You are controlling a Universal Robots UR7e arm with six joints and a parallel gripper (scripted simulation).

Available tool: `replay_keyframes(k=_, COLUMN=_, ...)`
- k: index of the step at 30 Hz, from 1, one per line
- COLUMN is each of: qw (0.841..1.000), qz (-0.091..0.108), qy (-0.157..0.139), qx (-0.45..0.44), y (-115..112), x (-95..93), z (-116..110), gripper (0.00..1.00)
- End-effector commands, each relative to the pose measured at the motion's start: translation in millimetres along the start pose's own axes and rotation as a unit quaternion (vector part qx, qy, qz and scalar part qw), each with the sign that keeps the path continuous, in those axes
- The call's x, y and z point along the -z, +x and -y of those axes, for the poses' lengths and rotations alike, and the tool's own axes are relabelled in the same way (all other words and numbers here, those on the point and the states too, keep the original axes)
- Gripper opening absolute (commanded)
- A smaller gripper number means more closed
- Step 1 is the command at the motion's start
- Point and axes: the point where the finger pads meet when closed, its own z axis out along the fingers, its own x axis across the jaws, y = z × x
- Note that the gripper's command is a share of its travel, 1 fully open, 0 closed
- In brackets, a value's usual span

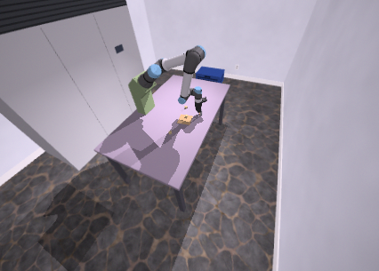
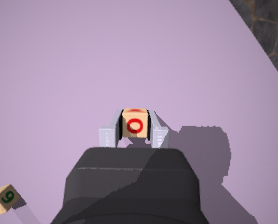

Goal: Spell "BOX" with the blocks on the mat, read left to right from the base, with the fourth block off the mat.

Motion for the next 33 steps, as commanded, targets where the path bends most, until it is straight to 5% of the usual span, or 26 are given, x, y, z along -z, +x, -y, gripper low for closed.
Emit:
replay_keyframes(k=1, qw=1.000, qz=0.000, qy=0.001, qx=0.000, y=0, x=0.5, z=0, gripper=0.49)
replay_keyframes(k=23, qw=1.000, qz=0.000, qy=0.001, qx=0.000, y=0, x=1.5, z=0, gripper=0.49)
replay_keyframes(k=33, qw=1.000, qz=0.000, qy=0.001, qx=0.000, y=0, x=22.7, z=0, gripper=0.49)
